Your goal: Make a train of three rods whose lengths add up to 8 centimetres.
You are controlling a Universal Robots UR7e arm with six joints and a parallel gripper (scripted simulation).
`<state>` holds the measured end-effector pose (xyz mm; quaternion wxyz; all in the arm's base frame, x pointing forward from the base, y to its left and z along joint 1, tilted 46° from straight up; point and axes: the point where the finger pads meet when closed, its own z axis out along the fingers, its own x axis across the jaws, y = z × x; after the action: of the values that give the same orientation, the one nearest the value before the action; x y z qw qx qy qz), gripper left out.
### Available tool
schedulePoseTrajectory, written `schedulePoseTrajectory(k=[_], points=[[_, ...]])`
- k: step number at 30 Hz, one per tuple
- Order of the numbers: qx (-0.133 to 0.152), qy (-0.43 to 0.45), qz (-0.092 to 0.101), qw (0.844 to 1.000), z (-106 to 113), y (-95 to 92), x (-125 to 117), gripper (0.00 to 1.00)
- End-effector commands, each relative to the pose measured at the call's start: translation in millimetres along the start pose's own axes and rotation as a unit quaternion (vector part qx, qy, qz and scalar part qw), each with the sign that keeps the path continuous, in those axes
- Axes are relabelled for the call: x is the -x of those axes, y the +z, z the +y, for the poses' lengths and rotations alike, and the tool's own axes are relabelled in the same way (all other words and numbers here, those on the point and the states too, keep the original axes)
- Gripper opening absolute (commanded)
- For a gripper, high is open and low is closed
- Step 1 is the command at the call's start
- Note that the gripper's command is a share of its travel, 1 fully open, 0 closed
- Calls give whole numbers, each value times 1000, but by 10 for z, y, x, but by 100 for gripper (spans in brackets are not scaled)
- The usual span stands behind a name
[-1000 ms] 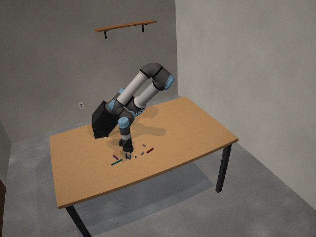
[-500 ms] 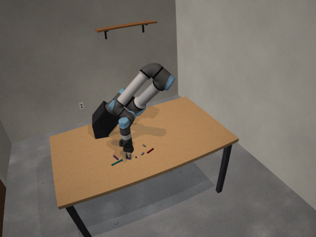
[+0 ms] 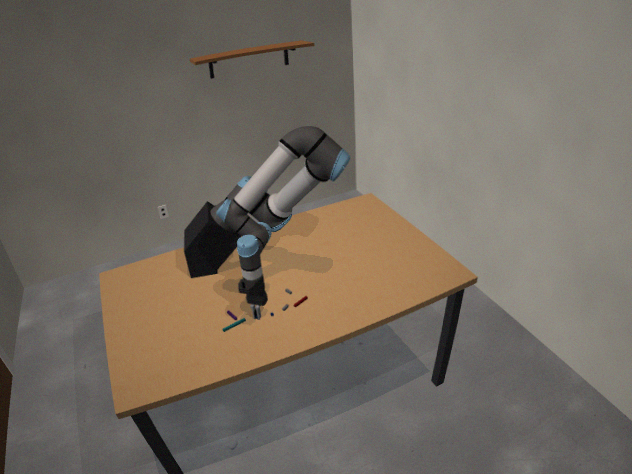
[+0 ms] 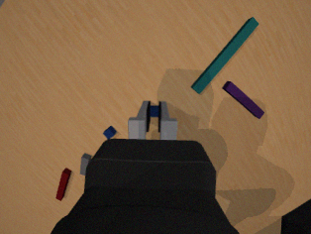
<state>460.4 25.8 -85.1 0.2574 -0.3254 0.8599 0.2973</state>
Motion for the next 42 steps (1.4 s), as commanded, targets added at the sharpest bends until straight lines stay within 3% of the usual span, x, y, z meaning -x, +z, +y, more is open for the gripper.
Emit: schedulePoseTrajectory(k=[1, 25, 32, 42], points=[[-1, 0, 0, 1000, -4, -4, 1, 24], [-1, 0, 0, 1000, -4, -36, 1, 24], [-1, 0, 0, 1000, -4, -160, 1, 24], [-1, 0, 0, 1000, -3, -618, 1, 24]])
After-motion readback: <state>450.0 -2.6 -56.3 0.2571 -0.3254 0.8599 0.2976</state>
